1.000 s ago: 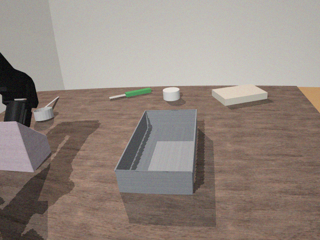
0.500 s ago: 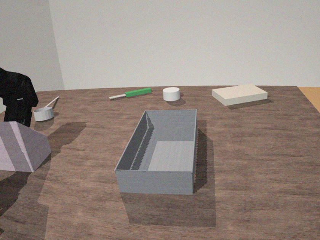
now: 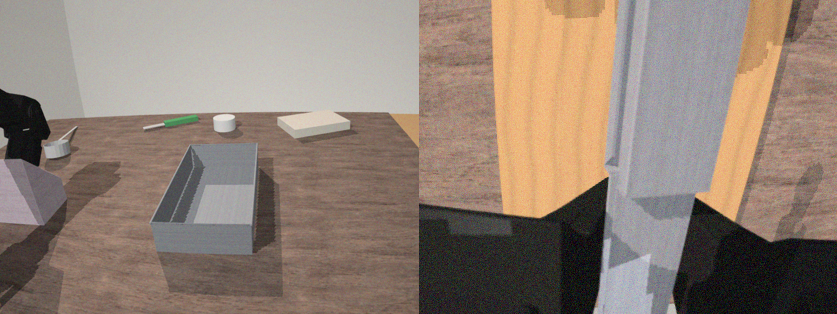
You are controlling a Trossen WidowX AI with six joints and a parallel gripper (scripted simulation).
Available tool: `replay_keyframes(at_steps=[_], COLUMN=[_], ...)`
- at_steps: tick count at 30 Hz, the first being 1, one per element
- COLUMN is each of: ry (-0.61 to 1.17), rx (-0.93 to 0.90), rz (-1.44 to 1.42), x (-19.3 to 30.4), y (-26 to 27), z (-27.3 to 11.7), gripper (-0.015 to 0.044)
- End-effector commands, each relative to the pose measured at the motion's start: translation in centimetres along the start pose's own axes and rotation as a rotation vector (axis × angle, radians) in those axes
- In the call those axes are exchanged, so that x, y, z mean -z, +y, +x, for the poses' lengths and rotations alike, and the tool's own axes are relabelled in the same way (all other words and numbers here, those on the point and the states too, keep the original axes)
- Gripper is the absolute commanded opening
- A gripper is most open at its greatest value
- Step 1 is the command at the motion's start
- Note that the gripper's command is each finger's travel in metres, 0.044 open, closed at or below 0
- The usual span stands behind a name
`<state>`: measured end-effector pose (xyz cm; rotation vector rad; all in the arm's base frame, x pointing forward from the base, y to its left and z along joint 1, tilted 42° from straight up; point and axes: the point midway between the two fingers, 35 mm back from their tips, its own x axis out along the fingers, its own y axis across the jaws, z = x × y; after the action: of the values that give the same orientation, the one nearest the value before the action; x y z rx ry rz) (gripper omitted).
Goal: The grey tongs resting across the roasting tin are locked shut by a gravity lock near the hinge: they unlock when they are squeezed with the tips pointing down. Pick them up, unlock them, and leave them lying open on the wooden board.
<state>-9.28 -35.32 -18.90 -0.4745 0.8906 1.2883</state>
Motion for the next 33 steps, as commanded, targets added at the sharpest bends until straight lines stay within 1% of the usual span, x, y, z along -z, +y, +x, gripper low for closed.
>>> replay_keyframes(at_steps=[1,18,33], ry=[0.056,0.291,0.496], rx=[-0.005,-0.019,-0.031], rz=[-0.008,-0.021,-0.025], x=[0.5,2.2,2.6], y=[0.0,-0.5,-0.8], z=[-0.5,-1.2,-2.3], gripper=[-0.015,-0.015,-0.015])
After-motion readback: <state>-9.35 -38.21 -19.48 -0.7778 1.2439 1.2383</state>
